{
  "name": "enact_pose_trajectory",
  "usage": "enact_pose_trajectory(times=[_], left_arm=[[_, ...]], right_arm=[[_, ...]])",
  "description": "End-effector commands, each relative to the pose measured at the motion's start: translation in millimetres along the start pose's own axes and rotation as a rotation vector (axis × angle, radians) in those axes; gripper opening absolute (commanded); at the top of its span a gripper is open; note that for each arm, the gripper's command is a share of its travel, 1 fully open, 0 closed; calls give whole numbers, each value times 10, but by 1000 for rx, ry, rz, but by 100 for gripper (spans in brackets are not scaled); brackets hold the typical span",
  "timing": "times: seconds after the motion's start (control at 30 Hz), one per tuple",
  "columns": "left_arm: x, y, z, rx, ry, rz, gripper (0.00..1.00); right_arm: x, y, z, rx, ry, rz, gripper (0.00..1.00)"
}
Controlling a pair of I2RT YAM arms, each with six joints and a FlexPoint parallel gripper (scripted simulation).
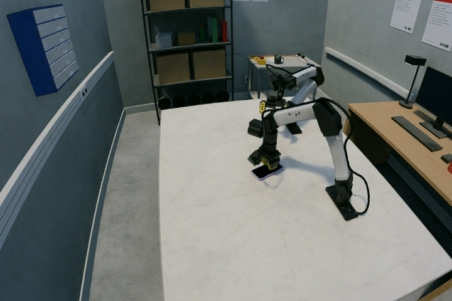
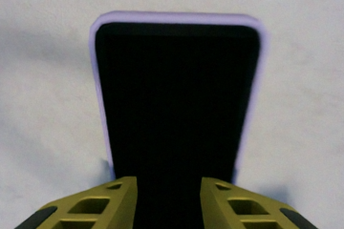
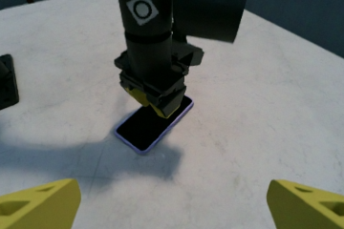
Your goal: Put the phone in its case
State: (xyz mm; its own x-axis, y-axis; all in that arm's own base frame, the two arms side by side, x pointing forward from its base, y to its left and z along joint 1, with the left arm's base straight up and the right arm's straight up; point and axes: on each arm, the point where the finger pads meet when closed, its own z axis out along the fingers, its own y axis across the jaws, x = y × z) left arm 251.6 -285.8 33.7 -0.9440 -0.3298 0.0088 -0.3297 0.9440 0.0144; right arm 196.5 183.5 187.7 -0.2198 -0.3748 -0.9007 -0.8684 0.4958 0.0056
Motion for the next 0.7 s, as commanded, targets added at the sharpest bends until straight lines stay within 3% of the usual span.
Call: enact_pose_trajectory(times=[0.0, 0.03, 0.1, 0.13, 0.37, 0.67], left_arm=[[-15, -51, -286, 39, -25, 16, 36], [-15, -52, -288, 40, -26, 16, 36], [-39, -81, -251, 43, -36, 35, 58], [-33, -68, -246, 41, -40, 54, 61], [-41, -43, -317, 70, -94, 208, 61], [37, 89, -718, 167, -255, 708, 61]], right_arm=[[-65, -23, -17, 14, -16, -7, 100], [-65, -23, -17, 14, -16, -7, 100], [-65, -23, -17, 14, -16, -7, 100], [-65, -23, -17, 14, -16, -7, 100], [-65, -23, -17, 14, -16, -7, 100], [-169, 73, -21, -45, -66, -61, 100]])
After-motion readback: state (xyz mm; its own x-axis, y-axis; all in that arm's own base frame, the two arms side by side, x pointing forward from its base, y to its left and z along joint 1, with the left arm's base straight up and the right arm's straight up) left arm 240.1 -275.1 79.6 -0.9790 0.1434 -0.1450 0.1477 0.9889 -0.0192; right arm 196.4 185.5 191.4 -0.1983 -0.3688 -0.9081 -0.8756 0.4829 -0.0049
